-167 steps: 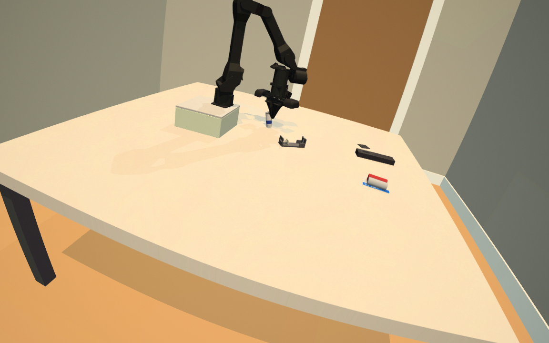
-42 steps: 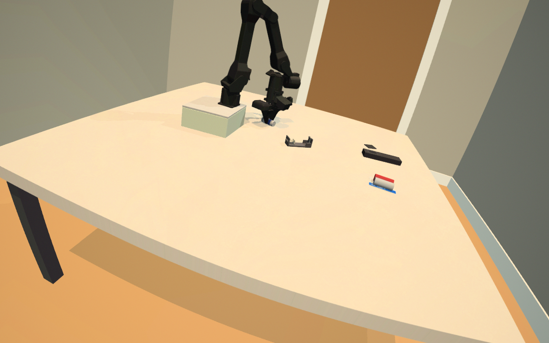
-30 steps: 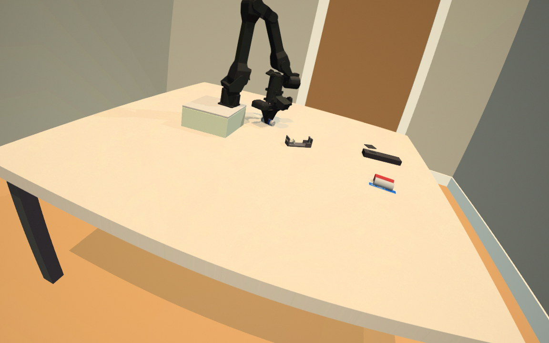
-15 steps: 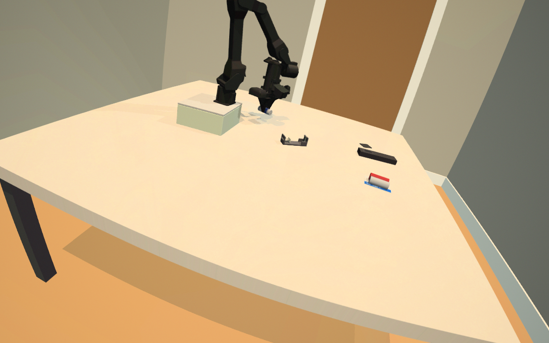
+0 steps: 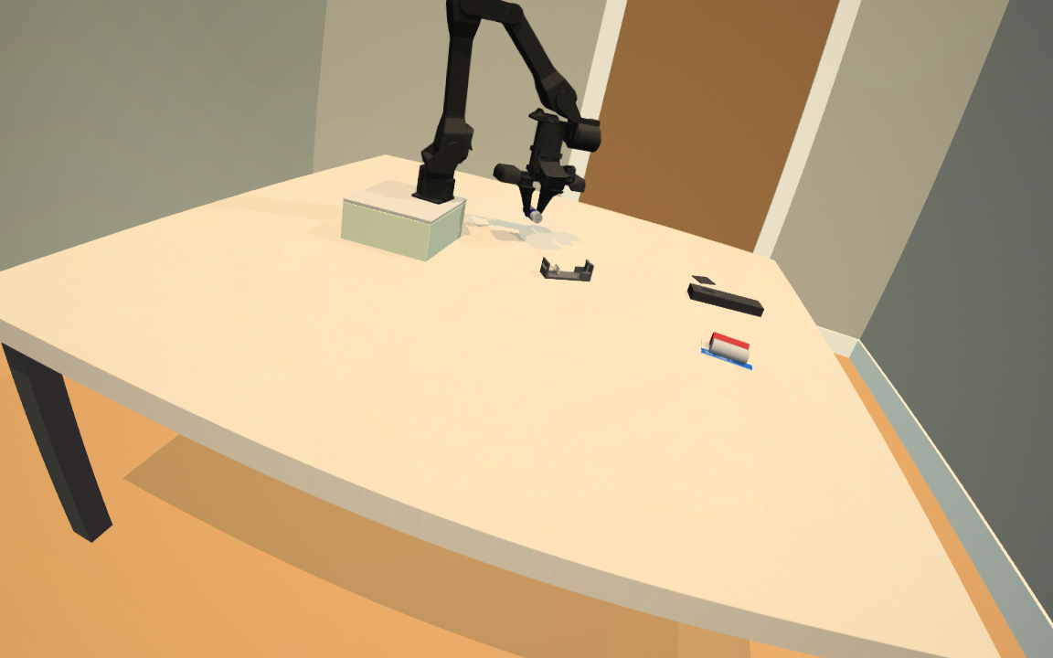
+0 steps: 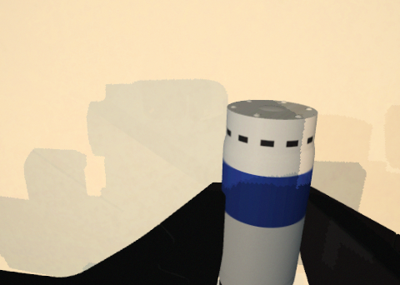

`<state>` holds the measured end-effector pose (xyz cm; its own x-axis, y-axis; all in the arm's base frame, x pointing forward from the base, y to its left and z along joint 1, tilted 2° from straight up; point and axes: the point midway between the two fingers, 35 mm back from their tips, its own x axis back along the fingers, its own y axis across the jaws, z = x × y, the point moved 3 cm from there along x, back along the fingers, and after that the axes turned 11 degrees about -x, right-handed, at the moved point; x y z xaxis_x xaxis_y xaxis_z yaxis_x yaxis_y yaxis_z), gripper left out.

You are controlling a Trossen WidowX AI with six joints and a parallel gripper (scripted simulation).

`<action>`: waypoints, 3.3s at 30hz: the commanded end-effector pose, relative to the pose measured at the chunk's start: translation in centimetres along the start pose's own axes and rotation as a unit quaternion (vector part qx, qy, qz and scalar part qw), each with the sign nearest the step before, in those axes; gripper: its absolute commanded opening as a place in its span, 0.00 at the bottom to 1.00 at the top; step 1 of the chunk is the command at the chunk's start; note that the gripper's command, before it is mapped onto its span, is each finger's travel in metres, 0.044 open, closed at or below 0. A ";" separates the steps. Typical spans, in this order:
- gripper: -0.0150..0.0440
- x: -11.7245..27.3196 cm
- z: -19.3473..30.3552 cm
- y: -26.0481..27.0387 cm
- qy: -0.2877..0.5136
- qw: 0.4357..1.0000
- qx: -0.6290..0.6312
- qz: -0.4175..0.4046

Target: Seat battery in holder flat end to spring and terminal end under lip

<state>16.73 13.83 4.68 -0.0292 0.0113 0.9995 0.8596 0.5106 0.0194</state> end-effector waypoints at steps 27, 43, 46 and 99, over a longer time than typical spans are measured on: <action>0.39 2.1 -16.2 5.3 -0.007 0.686 -0.728 -0.003; 0.39 -0.9 -16.2 5.3 0.062 0.687 -0.722 -0.049; 0.39 -1.5 -16.2 5.2 0.080 0.687 -0.720 -0.061; 0.39 -4.6 -16.7 2.4 0.204 0.674 -0.697 -0.139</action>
<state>27.93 0.84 0.61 -0.3882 -0.3006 0.8712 0.5007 -0.8624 -0.0744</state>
